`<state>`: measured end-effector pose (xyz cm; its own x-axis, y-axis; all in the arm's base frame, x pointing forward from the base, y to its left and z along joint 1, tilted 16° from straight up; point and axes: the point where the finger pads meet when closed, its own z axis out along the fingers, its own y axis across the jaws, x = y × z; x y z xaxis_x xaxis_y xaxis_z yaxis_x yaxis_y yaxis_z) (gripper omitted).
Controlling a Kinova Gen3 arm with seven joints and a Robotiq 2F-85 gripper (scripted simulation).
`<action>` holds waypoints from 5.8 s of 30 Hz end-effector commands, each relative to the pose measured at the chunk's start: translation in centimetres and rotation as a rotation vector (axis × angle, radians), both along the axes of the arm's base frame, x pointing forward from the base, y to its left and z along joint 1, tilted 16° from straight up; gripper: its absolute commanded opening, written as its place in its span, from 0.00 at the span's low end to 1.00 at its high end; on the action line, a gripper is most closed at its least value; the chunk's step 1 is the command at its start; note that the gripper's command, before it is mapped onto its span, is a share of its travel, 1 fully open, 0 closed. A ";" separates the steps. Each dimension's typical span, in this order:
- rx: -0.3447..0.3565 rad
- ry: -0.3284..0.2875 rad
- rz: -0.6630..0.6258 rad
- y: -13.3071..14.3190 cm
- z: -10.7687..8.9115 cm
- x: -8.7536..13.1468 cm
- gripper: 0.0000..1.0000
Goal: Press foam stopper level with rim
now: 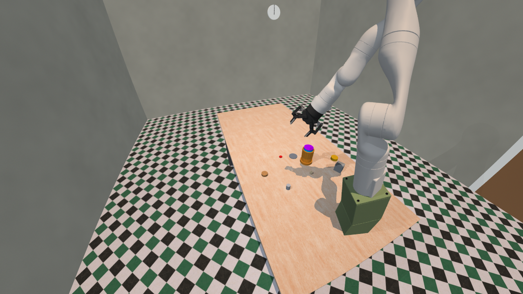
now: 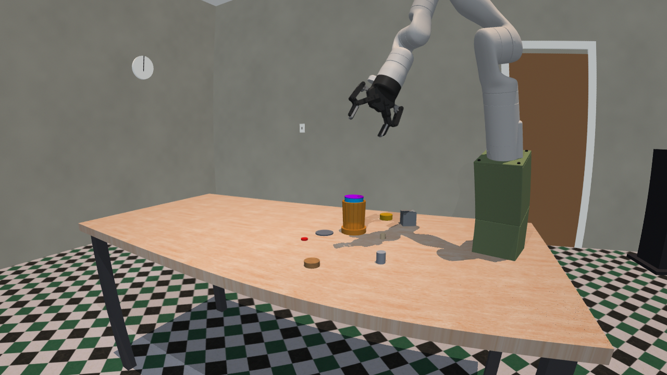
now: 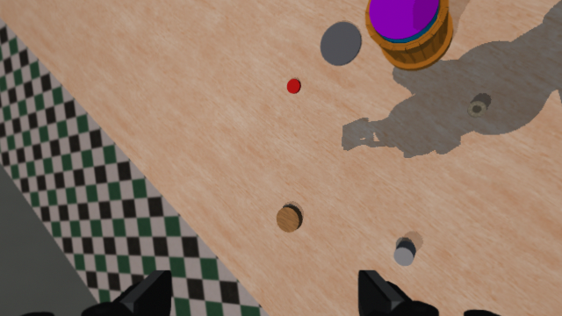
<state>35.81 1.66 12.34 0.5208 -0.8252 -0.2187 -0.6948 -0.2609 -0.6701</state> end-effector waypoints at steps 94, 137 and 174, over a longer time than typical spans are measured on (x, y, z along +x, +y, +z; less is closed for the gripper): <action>-0.104 0.642 -0.515 -13.7 -20.2 9.9 0.00; -0.104 0.642 -0.515 -13.0 -23.0 10.3 0.00; -0.104 0.642 -0.515 -12.6 -24.6 10.5 0.00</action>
